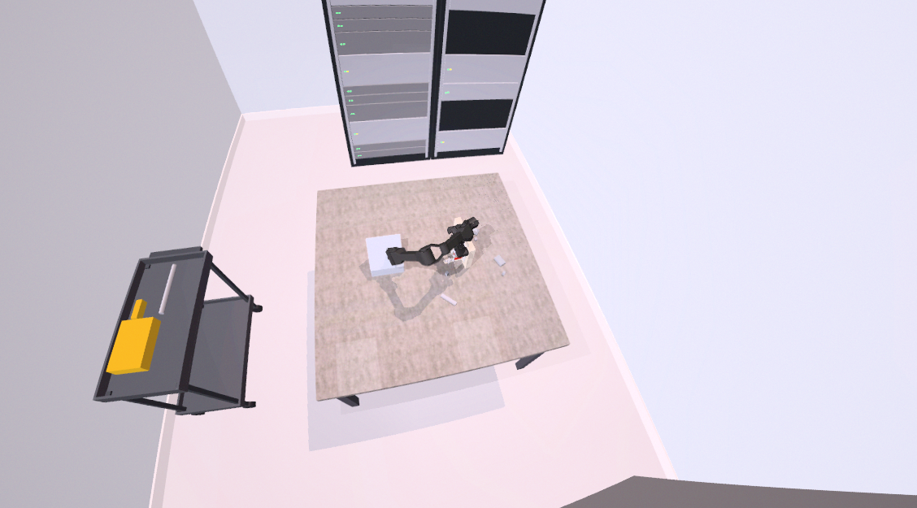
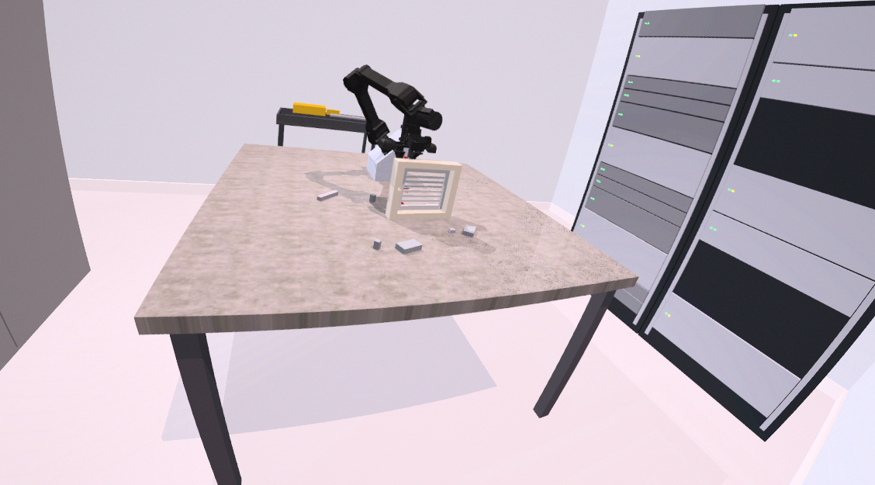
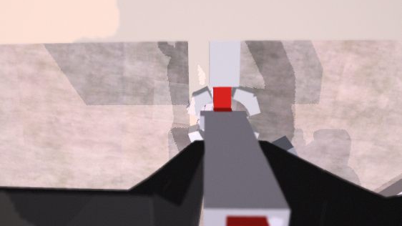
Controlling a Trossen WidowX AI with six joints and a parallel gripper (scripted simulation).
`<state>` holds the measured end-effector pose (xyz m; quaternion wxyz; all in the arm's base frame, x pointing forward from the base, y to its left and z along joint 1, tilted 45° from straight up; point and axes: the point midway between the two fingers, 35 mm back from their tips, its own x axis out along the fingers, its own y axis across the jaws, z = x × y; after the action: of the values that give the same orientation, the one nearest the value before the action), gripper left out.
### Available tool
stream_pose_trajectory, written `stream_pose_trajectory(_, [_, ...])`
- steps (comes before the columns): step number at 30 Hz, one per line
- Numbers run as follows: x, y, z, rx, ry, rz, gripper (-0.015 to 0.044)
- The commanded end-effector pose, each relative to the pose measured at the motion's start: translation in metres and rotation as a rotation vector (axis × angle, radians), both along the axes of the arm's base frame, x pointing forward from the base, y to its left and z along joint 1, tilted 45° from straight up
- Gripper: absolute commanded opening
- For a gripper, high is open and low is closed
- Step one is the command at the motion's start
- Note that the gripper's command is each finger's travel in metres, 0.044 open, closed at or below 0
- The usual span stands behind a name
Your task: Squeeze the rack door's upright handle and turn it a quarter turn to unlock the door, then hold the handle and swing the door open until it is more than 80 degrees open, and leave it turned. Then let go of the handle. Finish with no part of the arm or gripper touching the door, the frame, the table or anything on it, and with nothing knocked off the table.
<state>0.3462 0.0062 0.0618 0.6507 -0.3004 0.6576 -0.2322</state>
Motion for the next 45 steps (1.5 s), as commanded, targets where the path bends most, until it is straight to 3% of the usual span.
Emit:
stream_pose_trajectory(1, [-0.001, -0.0013, -0.0009, -0.001, -0.068, -0.074, 0.001])
stream_pose_trajectory(36, [-0.0011, -0.0013, -0.001, 0.044, -1.274, -1.307, 0.001])
stream_pose_trajectory(45, [-0.0011, -0.0013, -0.001, 0.046, -1.325, -1.359, 0.001])
